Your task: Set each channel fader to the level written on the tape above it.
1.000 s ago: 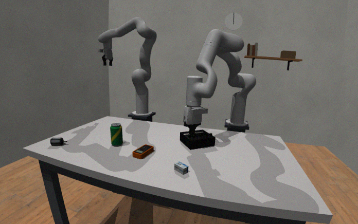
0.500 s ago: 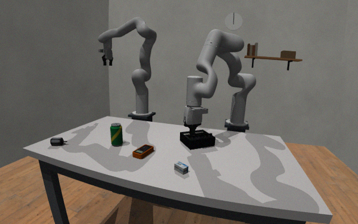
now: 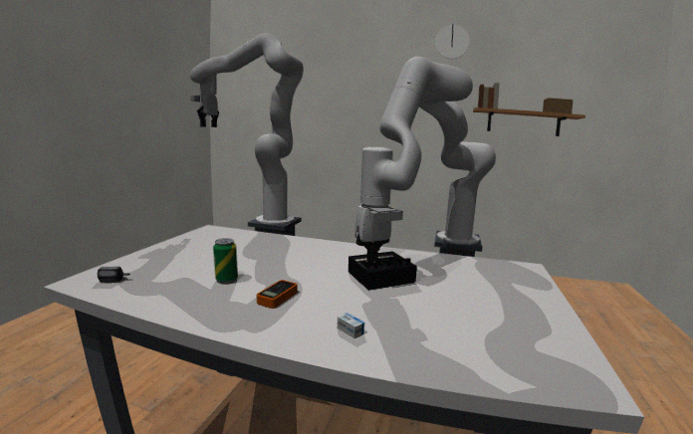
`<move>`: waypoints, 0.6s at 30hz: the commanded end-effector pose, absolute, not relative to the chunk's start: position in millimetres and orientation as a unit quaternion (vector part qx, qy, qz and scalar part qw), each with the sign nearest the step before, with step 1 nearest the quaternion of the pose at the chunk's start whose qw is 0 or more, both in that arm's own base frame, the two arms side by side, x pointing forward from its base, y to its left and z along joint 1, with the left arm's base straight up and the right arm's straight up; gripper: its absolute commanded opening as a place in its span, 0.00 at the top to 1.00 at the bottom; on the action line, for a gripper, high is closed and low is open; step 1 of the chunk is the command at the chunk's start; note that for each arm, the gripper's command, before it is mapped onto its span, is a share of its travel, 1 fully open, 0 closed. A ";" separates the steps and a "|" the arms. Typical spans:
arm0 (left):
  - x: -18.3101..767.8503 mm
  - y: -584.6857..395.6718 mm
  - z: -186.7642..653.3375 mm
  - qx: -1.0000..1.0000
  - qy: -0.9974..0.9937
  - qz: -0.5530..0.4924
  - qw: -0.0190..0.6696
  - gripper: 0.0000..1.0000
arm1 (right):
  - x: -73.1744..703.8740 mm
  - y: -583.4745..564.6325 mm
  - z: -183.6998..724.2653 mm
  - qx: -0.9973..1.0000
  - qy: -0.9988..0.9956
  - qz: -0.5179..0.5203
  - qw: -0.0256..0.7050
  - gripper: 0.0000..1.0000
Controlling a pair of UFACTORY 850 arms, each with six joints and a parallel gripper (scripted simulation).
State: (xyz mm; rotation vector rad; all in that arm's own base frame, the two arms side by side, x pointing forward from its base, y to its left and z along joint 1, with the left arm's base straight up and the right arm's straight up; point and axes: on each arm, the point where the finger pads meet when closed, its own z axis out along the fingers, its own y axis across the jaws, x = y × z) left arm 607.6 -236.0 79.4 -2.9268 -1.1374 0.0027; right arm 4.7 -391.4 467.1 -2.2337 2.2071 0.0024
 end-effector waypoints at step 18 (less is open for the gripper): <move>605.8 -238.7 80.5 -0.932 -0.362 0.000 0.000 1.00 | 4.7 -391.8 468.0 -0.711 0.703 0.000 0.000 0.00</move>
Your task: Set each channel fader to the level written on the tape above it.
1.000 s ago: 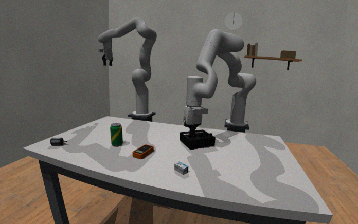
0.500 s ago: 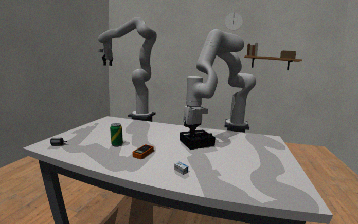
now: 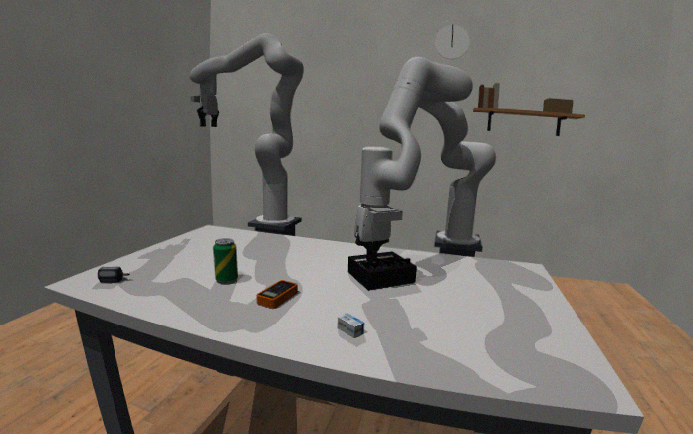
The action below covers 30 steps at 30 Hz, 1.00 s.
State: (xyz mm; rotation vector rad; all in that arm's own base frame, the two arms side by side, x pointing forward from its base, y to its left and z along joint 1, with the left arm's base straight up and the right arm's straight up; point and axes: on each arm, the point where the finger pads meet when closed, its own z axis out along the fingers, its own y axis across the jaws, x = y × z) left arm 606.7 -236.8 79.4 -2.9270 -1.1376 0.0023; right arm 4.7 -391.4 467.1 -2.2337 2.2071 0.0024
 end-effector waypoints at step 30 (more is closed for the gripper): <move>604.0 -240.4 116.2 -0.932 -0.362 0.000 0.000 1.00 | 4.7 -391.8 468.0 -0.711 0.703 0.000 0.000 0.00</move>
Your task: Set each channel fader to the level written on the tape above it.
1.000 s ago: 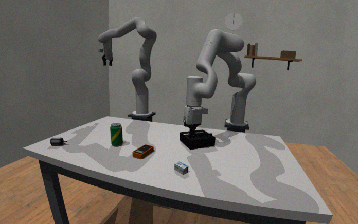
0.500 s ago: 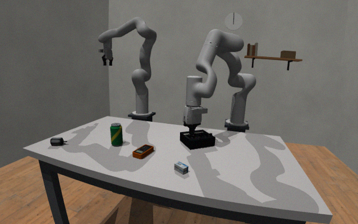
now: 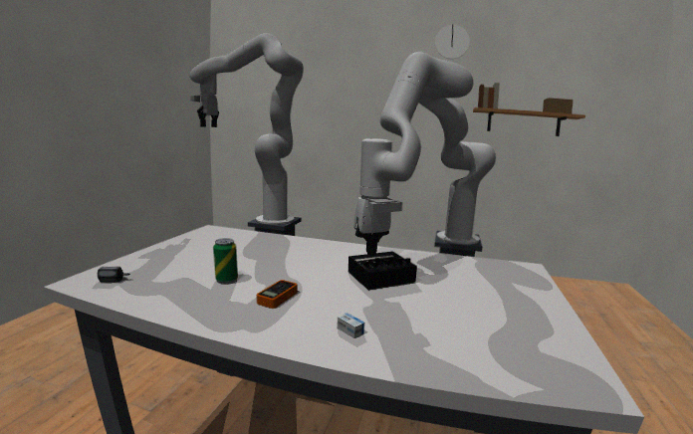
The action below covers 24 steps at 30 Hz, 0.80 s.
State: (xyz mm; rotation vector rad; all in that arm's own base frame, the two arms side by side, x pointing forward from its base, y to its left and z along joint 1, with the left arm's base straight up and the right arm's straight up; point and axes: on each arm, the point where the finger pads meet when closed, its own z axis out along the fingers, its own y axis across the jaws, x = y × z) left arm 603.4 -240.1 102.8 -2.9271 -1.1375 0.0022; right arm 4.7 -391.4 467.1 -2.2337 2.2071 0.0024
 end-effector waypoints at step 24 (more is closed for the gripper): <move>604.0 -240.4 123.5 -0.932 -0.362 0.000 0.000 0.00 | 4.7 -391.8 468.0 -0.711 0.703 0.000 0.000 0.00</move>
